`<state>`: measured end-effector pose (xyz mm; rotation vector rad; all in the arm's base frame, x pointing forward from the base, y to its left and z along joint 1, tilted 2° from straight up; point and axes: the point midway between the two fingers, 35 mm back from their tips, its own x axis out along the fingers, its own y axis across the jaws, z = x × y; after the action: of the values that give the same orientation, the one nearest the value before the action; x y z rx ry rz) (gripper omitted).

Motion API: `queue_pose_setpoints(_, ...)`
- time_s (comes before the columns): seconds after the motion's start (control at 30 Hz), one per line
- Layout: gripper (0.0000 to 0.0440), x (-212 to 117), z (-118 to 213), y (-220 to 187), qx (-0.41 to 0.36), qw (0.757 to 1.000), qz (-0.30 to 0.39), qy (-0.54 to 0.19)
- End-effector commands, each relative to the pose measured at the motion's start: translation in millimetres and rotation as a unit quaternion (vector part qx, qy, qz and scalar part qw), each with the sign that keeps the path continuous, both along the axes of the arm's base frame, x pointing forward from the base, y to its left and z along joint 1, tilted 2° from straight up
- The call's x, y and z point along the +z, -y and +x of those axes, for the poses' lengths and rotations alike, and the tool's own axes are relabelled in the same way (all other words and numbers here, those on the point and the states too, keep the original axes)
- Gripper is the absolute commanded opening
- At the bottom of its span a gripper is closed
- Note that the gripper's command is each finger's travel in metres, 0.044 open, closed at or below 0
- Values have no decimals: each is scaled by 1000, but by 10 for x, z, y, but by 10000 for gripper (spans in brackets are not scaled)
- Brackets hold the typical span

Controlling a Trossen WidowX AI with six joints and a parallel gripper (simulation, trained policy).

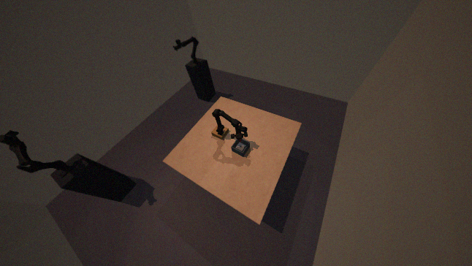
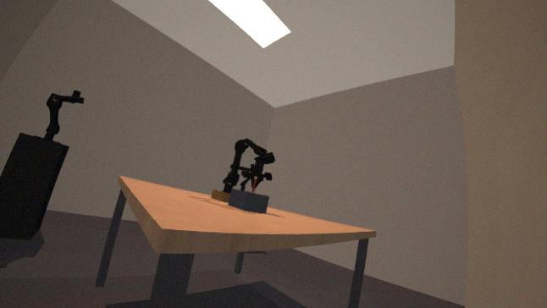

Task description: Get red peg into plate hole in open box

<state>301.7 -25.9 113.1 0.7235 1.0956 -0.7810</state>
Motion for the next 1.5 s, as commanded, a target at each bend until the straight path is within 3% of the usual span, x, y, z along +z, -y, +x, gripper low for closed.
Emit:
queue_pose_setpoints(0.0, 3, -46, 60, 71, -4, 1000, 4, -2)
queue_pose_setpoints(0.53, 17, -418, 202, 298, -19, 999, 23, -33)
queue_pose_setpoints(0.7, 124, -534, 223, 345, -10, 999, 21, -49)
queue_pose_setpoints(0.87, 173, -558, 312, 409, -3, 998, 17, -57)
queue_pose_setpoints(1.23, 433, -490, 612, 621, 6, 999, 0, -42)
queue_pose_setpoints(1.47, 440, -368, 789, 787, 0, 1000, -17, -11)
